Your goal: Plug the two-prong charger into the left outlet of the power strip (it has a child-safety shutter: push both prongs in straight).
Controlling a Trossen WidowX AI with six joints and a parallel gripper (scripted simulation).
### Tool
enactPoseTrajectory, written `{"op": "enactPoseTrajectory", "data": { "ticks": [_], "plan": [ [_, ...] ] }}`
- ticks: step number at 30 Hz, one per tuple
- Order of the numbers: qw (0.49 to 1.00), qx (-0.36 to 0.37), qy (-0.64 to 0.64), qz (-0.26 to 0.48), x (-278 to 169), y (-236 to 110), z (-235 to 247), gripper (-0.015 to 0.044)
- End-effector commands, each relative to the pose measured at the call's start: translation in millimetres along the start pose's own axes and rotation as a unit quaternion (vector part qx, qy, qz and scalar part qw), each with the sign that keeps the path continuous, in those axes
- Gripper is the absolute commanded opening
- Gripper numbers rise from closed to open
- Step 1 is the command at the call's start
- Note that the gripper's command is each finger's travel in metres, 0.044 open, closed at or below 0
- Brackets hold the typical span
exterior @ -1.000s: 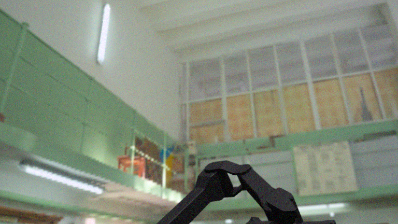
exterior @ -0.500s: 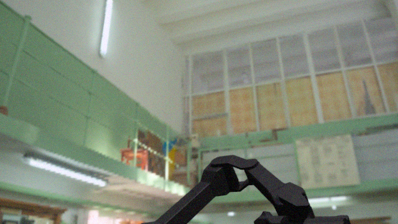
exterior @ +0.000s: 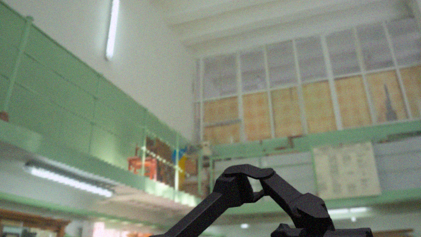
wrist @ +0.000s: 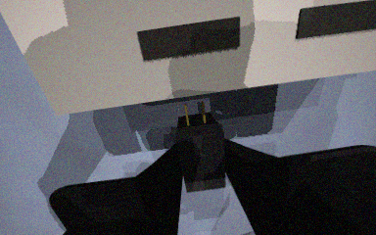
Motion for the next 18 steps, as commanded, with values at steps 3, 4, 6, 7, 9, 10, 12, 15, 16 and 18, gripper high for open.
{"op": "enactPoseTrajectory", "data": {
  "ticks": [3,4,6,7,9,10,12,15,16,18],
  "plan": [
    [1.0,0.002,0.004,0.0,1.5,-0.1,0.2,0.0],
    [1.0,0.002,0.004,0.0,1.8,-0.1,0.1,0.0],
    [1.0,0.002,0.004,0.0,2.5,-0.1,0.1,0.0],
    [1.0,0.002,0.004,0.0,2.8,-0.2,0.0,0.0],
    [1.0,0.002,0.004,0.0,3.2,-0.2,0.0,0.0],
    [1.0,0.002,0.004,0.0,3.5,-0.3,0.0,0.0],
    [1.0,0.002,0.003,0.0,4.0,-0.3,0.0,0.0],
    [1.0,0.002,0.003,0.0,4.7,-0.4,-0.1,0.0],
    [1.0,0.002,0.003,0.0,4.9,-0.5,-0.1,0.0],
    [1.0,0.002,0.003,0.0,5.4,-0.5,-0.2,0.0]
  ]
}}
Point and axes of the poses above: the point midway between the two fingers, 35 mm back from their tips, its own y axis out along the fingers, its own z axis across the jaws, x = y × z, the point moved 1 cm from there along -y, back along the fingers, and after that the axes turned 10 degrees about -y, right-handed, at the moved point
